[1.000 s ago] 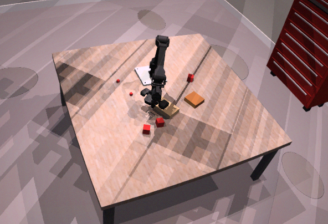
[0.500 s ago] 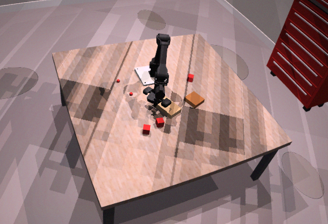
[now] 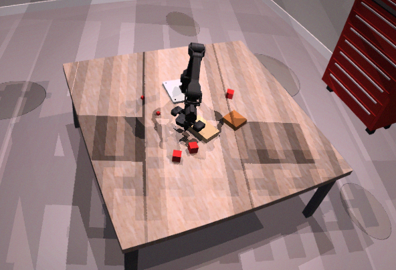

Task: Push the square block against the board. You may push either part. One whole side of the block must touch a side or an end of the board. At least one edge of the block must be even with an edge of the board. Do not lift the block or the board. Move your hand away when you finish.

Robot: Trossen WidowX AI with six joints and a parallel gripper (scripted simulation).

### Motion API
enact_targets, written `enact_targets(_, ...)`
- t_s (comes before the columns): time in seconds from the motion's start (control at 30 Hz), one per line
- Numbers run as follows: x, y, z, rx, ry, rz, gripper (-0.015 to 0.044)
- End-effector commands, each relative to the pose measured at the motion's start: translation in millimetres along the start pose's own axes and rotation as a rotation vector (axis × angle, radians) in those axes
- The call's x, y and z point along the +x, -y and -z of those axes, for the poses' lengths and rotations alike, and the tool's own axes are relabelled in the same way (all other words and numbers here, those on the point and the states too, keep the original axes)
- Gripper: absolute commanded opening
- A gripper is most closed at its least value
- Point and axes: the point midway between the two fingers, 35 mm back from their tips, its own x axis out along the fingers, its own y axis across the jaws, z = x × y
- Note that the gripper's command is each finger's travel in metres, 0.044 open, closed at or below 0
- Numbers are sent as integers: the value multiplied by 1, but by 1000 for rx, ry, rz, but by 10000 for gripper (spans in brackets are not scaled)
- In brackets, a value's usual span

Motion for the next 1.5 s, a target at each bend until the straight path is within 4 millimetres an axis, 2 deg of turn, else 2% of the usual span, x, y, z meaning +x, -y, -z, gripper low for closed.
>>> enact_targets(0.0,0,0,-8,-2,-3,-2,0)
enact_targets(0.6,1,1,-36,-2,0,-2,0)
enact_targets(0.67,-12,0,-33,2,4,-4,0)
enact_targets(0.73,-42,0,-33,0,1,-4,0)
enact_targets(0.77,-51,0,-32,-2,0,-3,0)
enact_targets(1.0,-53,-1,-34,-3,19,-11,0)
enact_targets(1.47,-58,11,2,-458,11,-6,0)
